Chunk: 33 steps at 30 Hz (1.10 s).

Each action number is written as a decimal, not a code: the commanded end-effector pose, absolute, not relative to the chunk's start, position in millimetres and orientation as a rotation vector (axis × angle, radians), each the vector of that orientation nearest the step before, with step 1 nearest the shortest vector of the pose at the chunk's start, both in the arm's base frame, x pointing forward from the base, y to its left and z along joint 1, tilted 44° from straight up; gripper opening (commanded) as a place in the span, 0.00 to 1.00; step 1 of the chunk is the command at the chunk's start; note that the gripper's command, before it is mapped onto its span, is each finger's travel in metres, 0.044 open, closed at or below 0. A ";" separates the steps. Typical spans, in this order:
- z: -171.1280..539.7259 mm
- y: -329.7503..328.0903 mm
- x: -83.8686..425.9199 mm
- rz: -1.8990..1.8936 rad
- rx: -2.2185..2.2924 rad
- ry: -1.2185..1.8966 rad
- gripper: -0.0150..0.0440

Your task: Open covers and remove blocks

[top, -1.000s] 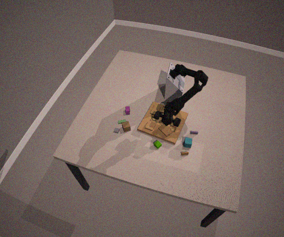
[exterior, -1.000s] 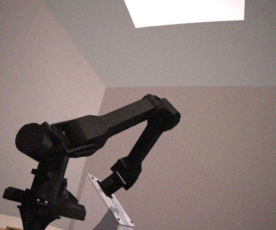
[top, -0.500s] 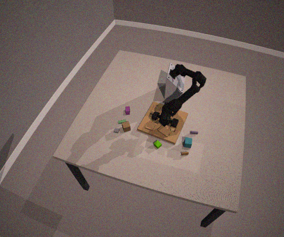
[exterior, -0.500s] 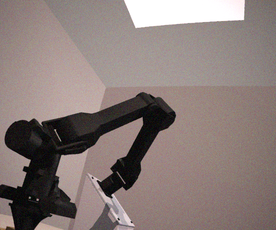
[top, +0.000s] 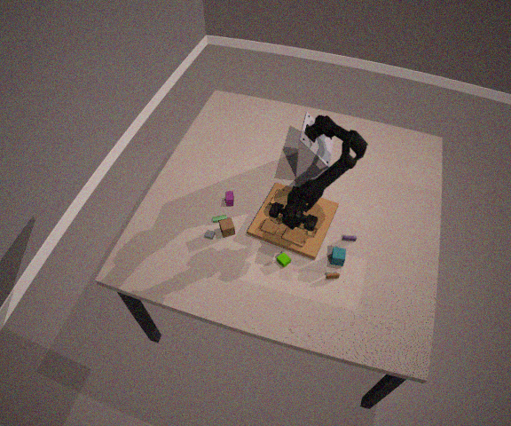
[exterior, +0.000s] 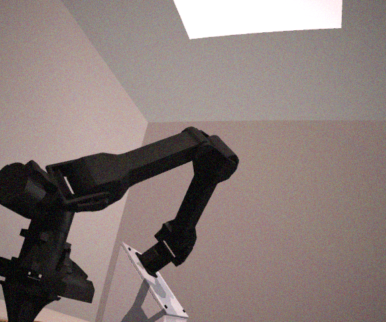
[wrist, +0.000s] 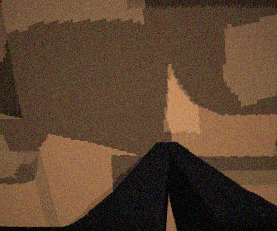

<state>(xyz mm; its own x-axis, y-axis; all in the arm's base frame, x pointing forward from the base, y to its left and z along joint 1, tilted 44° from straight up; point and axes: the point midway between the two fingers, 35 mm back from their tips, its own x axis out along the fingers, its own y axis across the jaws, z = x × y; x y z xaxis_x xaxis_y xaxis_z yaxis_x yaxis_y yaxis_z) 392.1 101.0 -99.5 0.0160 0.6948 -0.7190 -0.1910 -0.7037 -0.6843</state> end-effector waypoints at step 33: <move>-71.9 68.2 397.1 1.757 -1.661 -0.525 0.25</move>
<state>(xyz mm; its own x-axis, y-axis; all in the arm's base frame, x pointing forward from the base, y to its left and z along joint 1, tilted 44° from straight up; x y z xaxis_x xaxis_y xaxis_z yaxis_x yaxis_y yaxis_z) 395.4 72.5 -76.7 0.0143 0.6961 -0.7178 -0.1927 -0.7025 -0.6851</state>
